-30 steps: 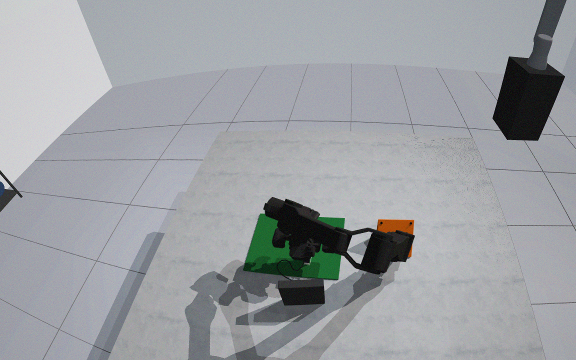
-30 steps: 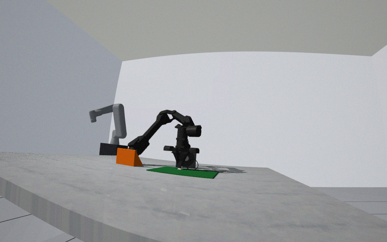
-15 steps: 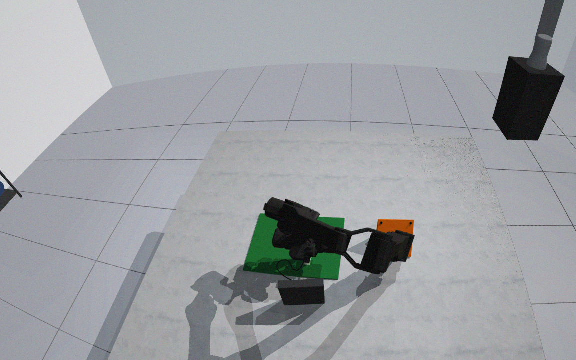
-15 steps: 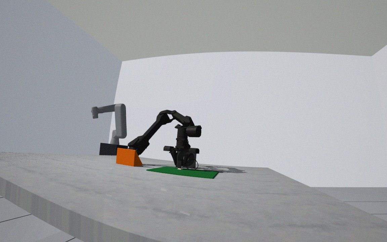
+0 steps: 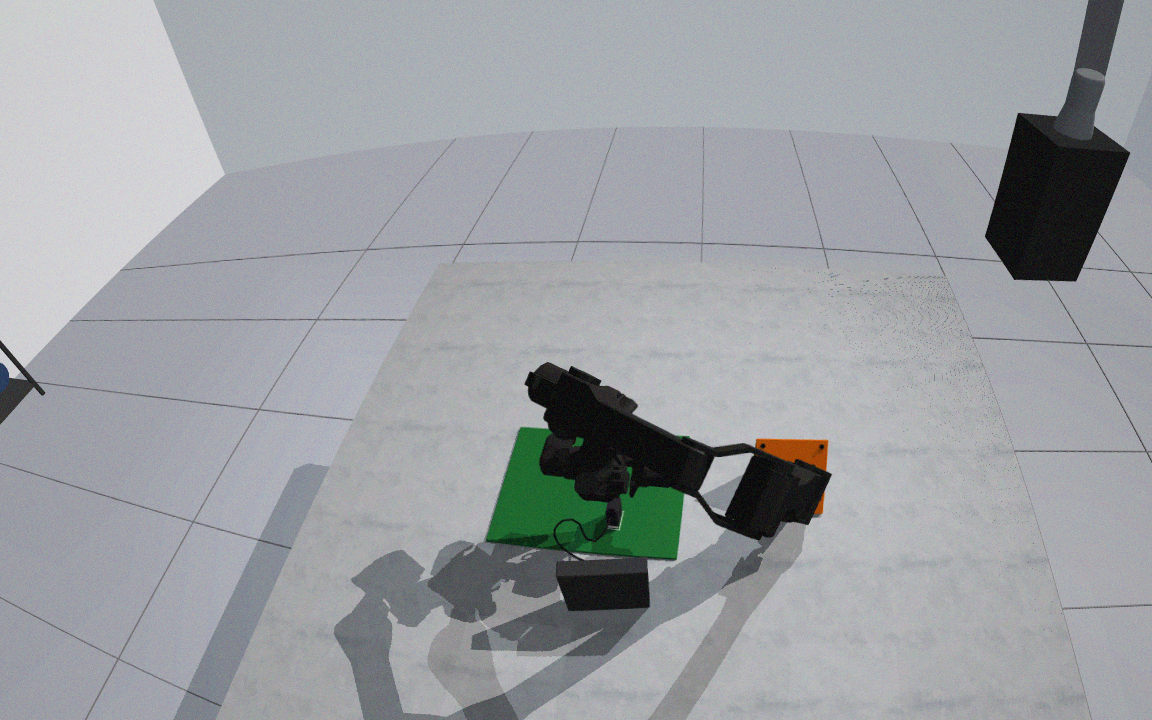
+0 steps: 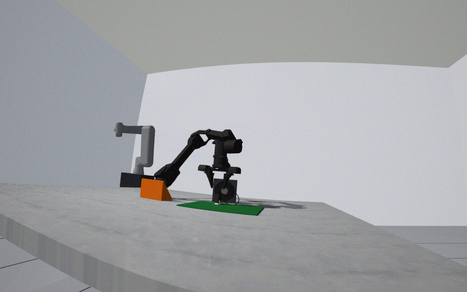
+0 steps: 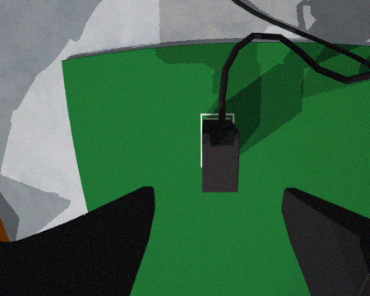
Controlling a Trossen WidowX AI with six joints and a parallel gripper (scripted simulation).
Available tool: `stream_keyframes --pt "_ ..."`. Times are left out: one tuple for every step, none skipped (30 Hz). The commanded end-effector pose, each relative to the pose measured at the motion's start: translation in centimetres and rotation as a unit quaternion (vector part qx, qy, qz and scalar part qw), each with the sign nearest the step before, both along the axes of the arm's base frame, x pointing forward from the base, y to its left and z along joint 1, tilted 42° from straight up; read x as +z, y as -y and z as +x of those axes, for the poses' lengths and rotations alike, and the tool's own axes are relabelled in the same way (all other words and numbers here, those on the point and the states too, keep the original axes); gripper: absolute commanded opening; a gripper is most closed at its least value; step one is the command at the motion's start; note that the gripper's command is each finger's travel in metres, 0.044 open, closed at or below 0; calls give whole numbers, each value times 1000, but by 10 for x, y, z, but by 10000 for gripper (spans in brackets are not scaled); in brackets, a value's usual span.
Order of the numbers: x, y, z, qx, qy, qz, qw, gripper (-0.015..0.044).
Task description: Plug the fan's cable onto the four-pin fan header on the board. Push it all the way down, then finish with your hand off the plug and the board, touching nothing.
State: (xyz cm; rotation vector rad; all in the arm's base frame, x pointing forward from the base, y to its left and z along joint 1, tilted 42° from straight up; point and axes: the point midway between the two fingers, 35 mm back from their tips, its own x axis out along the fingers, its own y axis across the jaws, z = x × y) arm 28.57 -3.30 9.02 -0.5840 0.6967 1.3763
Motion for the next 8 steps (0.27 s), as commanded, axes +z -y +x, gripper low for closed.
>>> stream_keyframes --pt "-4 12 3 0 4 -4 1000 260" --pt "-12 22 4 0 4 -5 1000 260" --pt "-24 36 4 0 4 -7 1000 260" --pt "-35 49 4 0 4 -7 1000 260" --pt "-47 62 2 0 4 -7 1000 260" --pt "-59 75 0 0 4 -7 1000 260" --pt "-69 85 -3 0 4 -7 1000 260" --pt "-75 91 -5 0 5 -6 1000 260"
